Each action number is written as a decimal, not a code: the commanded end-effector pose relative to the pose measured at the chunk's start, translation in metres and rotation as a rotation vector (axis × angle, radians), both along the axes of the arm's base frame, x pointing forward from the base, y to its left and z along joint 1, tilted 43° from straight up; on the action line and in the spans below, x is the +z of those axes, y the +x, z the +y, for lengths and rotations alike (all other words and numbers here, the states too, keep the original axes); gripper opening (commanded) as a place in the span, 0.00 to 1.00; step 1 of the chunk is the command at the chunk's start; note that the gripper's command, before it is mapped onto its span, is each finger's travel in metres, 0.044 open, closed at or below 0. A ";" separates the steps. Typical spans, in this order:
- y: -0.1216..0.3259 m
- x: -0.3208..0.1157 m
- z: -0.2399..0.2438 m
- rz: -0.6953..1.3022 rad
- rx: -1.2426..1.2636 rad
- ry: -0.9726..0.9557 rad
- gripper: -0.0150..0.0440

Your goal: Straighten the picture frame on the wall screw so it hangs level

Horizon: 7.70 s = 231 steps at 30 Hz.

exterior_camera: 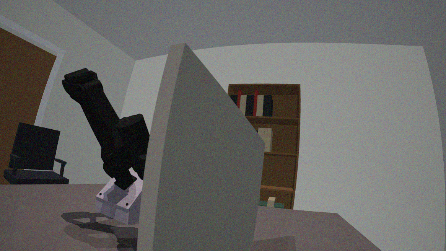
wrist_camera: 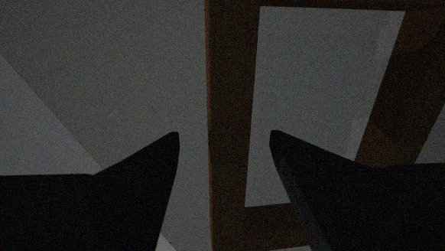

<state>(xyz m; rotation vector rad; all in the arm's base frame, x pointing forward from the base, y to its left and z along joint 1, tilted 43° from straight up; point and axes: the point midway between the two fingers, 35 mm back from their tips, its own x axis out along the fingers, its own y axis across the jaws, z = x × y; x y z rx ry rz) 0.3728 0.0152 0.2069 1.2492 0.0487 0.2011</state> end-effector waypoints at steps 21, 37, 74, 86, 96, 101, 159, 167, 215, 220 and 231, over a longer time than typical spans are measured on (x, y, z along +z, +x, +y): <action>0.001 0.000 -0.001 -0.002 -0.006 -0.004 0.26; 0.000 0.002 0.000 -0.002 -0.006 -0.004 0.25; -0.001 0.014 0.004 -0.002 -0.006 -0.004 0.25; -0.002 0.016 0.005 -0.002 -0.006 -0.004 0.25; -0.001 0.015 0.004 -0.002 -0.006 -0.004 0.25; -0.001 0.014 0.004 -0.002 -0.006 -0.004 0.25; -0.001 0.012 0.005 -0.002 -0.006 -0.004 0.25; -0.001 0.012 0.006 -0.002 -0.006 -0.003 0.25; -0.002 0.010 0.012 -0.002 -0.006 -0.003 0.25; -0.002 0.010 0.012 -0.002 -0.006 -0.003 0.25; -0.002 0.009 0.012 -0.002 -0.006 -0.003 0.25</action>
